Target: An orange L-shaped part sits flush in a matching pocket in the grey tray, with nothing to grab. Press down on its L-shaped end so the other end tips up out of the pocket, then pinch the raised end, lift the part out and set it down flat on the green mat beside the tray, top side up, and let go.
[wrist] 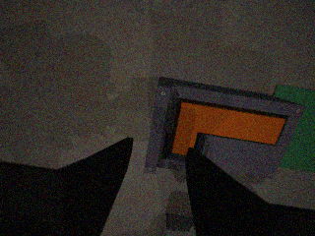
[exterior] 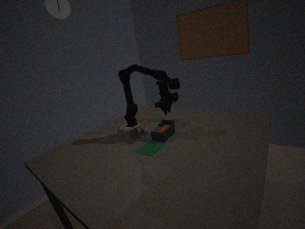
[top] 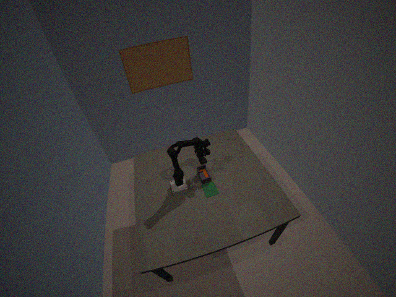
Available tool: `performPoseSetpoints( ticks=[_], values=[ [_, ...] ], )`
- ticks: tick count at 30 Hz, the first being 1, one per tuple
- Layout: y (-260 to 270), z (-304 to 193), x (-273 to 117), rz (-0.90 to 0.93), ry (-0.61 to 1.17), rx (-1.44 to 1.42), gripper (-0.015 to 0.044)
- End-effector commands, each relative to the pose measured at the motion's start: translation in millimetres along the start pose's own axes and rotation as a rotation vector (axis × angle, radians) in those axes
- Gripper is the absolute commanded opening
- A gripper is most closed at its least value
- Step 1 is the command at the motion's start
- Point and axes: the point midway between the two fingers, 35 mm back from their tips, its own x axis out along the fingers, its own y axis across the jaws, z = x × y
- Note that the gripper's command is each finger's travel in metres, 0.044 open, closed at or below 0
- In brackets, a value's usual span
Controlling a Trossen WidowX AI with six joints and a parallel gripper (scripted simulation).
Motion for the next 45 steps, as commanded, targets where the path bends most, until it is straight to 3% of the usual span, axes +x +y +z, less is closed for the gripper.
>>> performPoseSetpoints(
  ticks=[1, 5, 45],
  values=[
    [0, -4, 36, -0.003, 0.029, -0.005, 0.018],
    [-1, -7, 65, -0.003, 0.029, -0.005, 0.018],
    [-1, -9, 101, -0.003, 0.03, -0.005, 0.018]
  ],
)
